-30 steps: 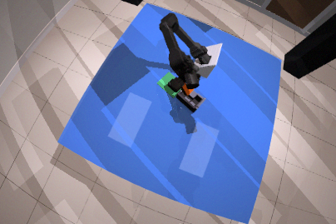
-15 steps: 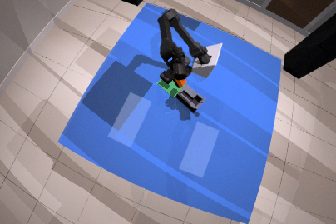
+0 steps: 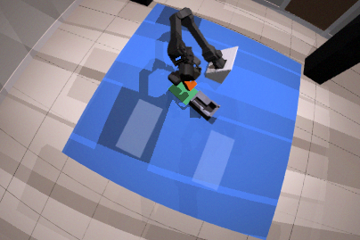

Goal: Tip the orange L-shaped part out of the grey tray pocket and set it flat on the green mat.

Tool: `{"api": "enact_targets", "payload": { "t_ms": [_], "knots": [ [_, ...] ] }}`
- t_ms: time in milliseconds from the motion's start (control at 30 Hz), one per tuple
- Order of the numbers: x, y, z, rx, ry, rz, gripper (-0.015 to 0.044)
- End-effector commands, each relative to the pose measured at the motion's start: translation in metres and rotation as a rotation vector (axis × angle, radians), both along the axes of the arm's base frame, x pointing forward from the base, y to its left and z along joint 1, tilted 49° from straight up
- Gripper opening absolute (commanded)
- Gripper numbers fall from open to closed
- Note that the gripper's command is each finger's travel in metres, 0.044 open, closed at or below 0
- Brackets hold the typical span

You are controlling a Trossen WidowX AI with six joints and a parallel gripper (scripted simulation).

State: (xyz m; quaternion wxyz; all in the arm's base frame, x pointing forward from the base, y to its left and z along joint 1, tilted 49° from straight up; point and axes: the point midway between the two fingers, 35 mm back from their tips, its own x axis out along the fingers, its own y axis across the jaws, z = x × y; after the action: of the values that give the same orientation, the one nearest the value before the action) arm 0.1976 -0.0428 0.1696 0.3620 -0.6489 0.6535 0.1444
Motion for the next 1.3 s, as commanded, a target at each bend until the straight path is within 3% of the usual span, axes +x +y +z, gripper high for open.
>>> {"api": "enact_targets", "payload": {
  "t_ms": [0, 1267],
  "knots": [
    [-0.001, -0.005, -0.004, -0.004, 0.007, 0.001, 0.0000],
    [0.005, -0.049, -0.042, -0.006, 0.005, 0.001, 0.0000]
  ]
}}
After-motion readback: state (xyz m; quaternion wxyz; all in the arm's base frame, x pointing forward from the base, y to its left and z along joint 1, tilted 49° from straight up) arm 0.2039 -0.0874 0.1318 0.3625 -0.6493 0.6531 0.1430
